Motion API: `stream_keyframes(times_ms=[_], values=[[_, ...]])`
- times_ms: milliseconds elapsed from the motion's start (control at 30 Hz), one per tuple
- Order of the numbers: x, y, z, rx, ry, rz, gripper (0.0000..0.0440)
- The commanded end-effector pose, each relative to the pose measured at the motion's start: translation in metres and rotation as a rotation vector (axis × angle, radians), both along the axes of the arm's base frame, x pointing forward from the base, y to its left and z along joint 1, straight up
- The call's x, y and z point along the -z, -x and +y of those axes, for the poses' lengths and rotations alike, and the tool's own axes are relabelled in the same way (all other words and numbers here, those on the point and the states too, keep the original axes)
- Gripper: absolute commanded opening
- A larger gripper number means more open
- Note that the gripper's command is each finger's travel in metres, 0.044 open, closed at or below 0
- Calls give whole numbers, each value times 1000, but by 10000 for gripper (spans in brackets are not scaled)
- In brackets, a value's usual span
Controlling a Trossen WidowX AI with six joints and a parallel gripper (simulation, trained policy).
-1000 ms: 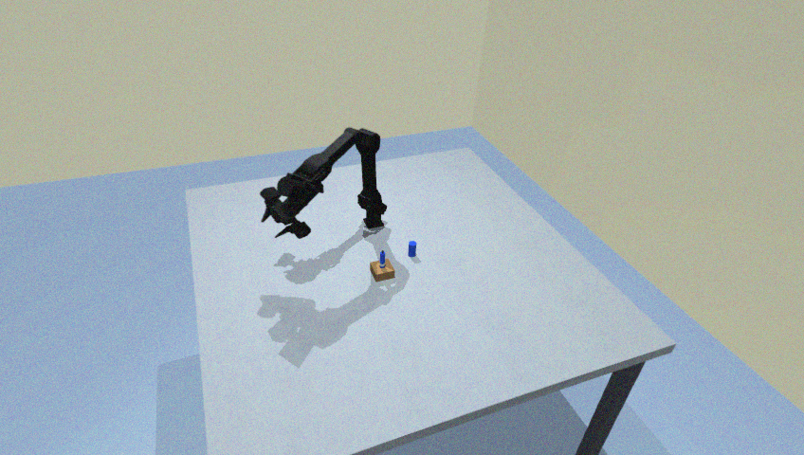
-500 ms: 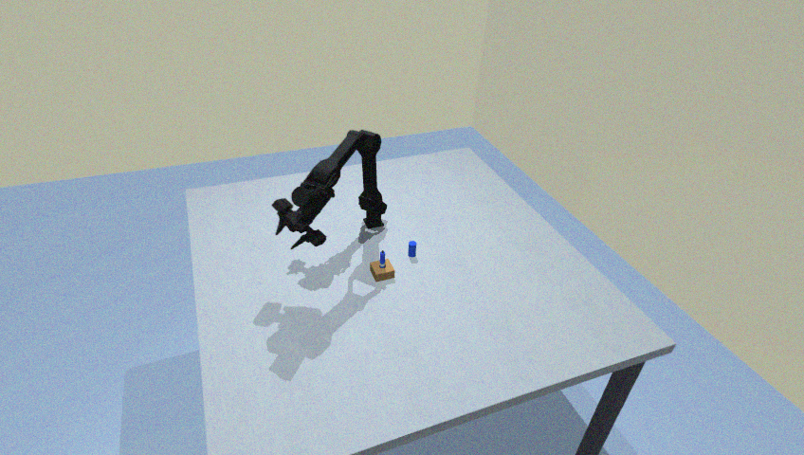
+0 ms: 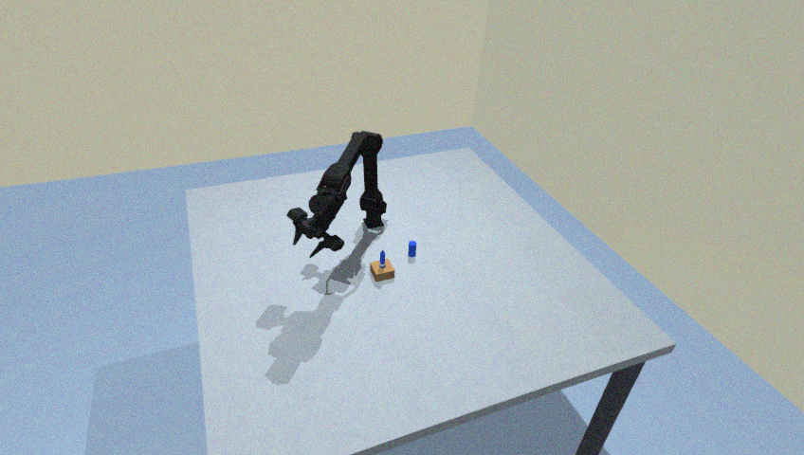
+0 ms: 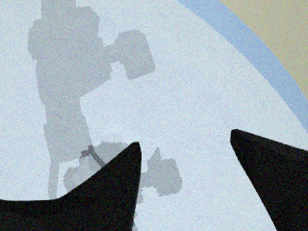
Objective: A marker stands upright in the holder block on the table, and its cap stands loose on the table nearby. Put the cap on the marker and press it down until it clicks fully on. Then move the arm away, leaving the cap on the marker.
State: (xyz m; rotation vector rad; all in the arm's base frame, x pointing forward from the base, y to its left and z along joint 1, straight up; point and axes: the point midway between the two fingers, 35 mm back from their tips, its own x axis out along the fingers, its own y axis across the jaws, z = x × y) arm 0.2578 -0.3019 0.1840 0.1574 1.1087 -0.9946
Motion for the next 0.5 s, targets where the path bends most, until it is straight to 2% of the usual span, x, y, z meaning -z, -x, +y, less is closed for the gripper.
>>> stream_keyframes(times_ms=[0,467], values=[[1,-9,10,-8,-19,-18,304],[9,-40,57,-43,-110,-61,308]])
